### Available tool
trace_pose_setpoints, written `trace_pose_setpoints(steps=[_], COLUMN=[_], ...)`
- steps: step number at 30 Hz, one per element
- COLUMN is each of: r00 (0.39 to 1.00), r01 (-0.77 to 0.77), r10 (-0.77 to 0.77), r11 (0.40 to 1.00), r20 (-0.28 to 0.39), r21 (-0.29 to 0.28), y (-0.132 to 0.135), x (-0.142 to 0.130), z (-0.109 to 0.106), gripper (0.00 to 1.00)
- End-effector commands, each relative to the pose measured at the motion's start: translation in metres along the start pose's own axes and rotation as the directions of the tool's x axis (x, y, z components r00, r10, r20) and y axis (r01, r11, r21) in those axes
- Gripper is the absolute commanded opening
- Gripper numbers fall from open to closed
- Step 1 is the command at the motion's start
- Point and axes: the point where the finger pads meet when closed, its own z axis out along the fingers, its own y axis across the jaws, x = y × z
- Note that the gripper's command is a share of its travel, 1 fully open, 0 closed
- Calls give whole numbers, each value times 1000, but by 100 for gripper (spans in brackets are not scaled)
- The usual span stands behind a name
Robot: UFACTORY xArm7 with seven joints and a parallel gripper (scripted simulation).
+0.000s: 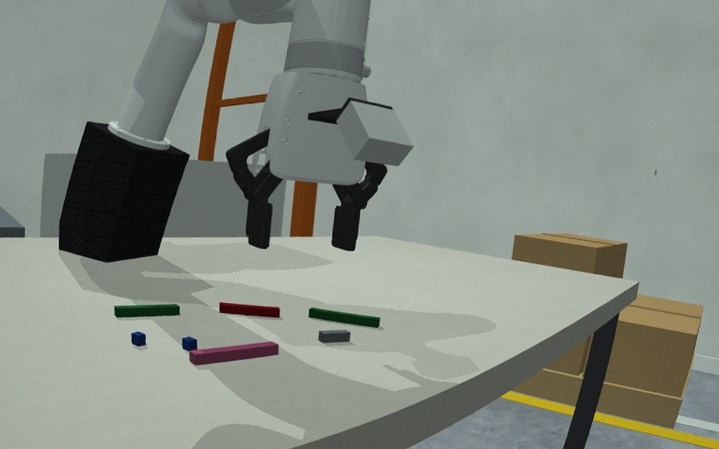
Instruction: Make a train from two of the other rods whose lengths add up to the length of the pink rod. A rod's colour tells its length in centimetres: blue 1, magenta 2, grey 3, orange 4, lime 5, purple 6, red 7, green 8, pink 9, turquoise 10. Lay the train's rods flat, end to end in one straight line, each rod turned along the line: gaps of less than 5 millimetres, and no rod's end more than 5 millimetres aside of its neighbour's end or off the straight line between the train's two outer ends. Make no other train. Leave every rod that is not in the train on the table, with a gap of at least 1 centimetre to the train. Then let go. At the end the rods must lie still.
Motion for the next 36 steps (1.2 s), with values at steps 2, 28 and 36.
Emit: trace_pose_setpoints(steps=[2, 28, 36], r00=[980, 577, 546], r01=[200, 817, 837], r10=[-200, -817, -837], r11=[980, 577, 547], r20=[4, -10, -11], r21=[5, 1, 1], y=[-19, -89, -93], x=[0, -14, -15], z=[-4, -18, -19], gripper=[100, 100, 100])
